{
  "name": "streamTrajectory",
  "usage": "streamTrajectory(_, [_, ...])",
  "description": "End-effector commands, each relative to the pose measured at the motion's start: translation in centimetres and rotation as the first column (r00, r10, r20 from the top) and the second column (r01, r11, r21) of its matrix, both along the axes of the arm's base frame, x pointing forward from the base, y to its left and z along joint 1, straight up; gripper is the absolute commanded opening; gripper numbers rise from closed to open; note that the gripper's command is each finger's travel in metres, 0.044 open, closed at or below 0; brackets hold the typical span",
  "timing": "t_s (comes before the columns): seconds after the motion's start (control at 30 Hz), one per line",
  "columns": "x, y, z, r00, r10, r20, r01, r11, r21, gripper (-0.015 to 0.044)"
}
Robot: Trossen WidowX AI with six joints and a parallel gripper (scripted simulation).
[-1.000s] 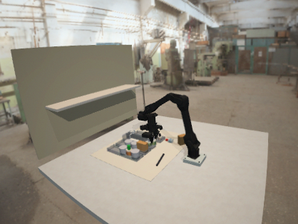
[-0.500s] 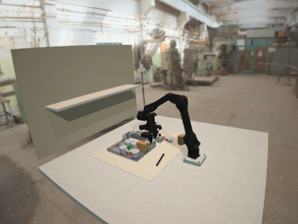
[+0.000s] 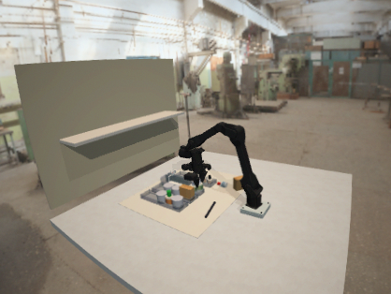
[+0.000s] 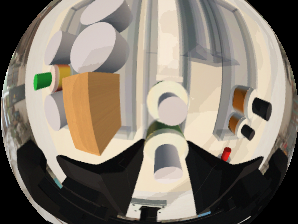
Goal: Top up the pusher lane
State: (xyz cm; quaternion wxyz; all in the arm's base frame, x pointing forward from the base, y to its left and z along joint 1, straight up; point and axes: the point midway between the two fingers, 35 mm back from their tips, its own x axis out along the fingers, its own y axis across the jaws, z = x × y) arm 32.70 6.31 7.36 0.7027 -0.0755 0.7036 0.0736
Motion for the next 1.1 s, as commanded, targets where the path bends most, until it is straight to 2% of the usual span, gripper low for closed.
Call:
streamTrajectory(0.0, [0.98,0.22,0.59,0.999,0.003,0.034,-0.003,1.0,0.006,0.0])
streamTrajectory(1.07, [1.57,0.35,0.74,0.999,0.003,0.035,-0.003,1.0,0.006,0.0])
